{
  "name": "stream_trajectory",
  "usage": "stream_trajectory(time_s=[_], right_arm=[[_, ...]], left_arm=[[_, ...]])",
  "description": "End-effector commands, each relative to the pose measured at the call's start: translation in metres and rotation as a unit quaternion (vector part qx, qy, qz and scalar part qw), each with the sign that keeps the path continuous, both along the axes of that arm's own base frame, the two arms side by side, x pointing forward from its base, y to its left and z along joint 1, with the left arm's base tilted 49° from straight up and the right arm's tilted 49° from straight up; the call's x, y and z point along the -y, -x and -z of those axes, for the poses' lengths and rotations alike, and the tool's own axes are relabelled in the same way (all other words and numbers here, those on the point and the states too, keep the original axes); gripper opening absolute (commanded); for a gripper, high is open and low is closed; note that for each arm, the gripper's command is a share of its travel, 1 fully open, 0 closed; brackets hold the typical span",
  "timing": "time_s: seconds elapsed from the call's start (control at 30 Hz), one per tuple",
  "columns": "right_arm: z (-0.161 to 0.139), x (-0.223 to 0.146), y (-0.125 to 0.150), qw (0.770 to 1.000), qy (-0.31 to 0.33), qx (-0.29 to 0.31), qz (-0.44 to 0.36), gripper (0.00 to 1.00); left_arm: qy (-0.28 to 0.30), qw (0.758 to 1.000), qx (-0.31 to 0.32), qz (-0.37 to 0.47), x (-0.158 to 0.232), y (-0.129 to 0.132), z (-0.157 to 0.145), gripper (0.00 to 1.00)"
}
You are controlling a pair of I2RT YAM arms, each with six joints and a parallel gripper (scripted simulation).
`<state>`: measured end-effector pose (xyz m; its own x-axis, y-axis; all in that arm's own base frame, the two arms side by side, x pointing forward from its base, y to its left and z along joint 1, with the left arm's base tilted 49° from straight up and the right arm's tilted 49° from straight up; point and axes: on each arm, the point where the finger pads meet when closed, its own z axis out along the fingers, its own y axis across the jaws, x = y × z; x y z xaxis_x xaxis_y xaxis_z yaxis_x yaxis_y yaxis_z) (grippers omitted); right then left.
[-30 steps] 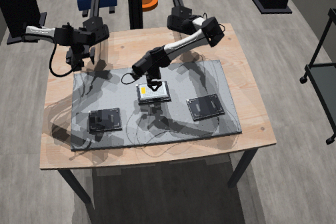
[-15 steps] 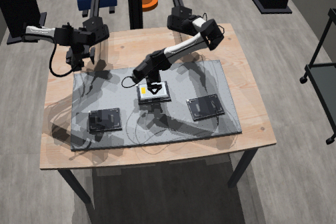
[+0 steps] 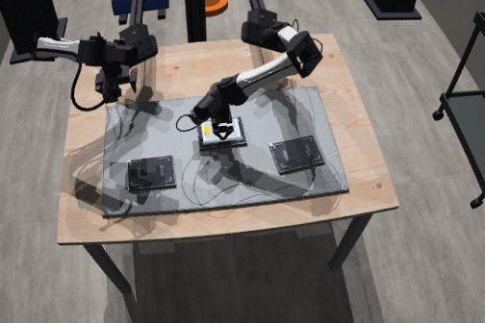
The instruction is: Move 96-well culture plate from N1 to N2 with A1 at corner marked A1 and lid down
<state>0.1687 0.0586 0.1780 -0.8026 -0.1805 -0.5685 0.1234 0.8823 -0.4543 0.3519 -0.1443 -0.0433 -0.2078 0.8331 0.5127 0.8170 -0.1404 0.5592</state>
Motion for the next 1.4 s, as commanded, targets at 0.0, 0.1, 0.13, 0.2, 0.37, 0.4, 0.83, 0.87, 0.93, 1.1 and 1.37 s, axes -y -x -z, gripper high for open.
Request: stream_trajectory(time_s=[0.0, 0.1, 0.13, 0.2, 0.37, 0.4, 0.83, 0.87, 0.93, 1.1, 1.37], right_arm=[[0.001, 0.001, 0.004, 0.999, 0.043, -0.006, 0.028, 1.00], [0.001, 0.001, 0.004, 0.999, 0.043, -0.006, 0.028, 1.00], [0.001, 0.001, 0.004, 0.999, 0.043, -0.006, 0.028, 1.00], [0.001, 0.001, 0.004, 0.999, 0.043, -0.006, 0.028, 1.00], [0.001, 0.001, 0.004, 0.999, 0.043, -0.006, 0.028, 1.00], [0.001, 0.001, 0.004, 0.999, 0.043, -0.006, 0.028, 1.00], [0.001, 0.001, 0.004, 0.999, 0.043, -0.006, 0.028, 1.00], [0.001, 0.001, 0.004, 0.999, 0.043, -0.006, 0.028, 1.00], [0.001, 0.001, 0.004, 0.999, 0.043, -0.006, 0.028, 1.00], [0.001, 0.001, 0.004, 0.999, 0.043, -0.006, 0.028, 1.00], [0.001, 0.001, 0.004, 0.999, 0.043, -0.006, 0.028, 1.00]], left_arm=[[-0.002, 1.000, -0.006, -0.002, -0.009, -0.005, 0.011, 1.00], [-0.001, 1.000, -0.007, -0.002, -0.012, -0.007, 0.014, 1.00], [-0.001, 1.000, -0.007, -0.002, -0.012, -0.008, 0.016, 1.00], [-0.001, 1.000, -0.007, -0.002, -0.014, -0.010, 0.018, 1.00], [0.000, 1.000, -0.005, -0.002, -0.014, -0.011, 0.017, 1.00], [0.000, 1.000, -0.004, -0.002, -0.014, -0.012, 0.017, 1.00], [0.005, 1.000, 0.002, -0.002, -0.013, -0.012, 0.011, 1.00], [0.005, 1.000, 0.003, -0.002, -0.013, -0.012, 0.010, 1.00], [0.005, 1.000, 0.003, -0.002, -0.013, -0.012, 0.010, 1.00], [0.007, 1.000, 0.005, -0.002, -0.013, -0.012, 0.006, 1.00], [0.007, 1.000, 0.004, -0.002, -0.014, -0.012, 0.007, 1.00]])
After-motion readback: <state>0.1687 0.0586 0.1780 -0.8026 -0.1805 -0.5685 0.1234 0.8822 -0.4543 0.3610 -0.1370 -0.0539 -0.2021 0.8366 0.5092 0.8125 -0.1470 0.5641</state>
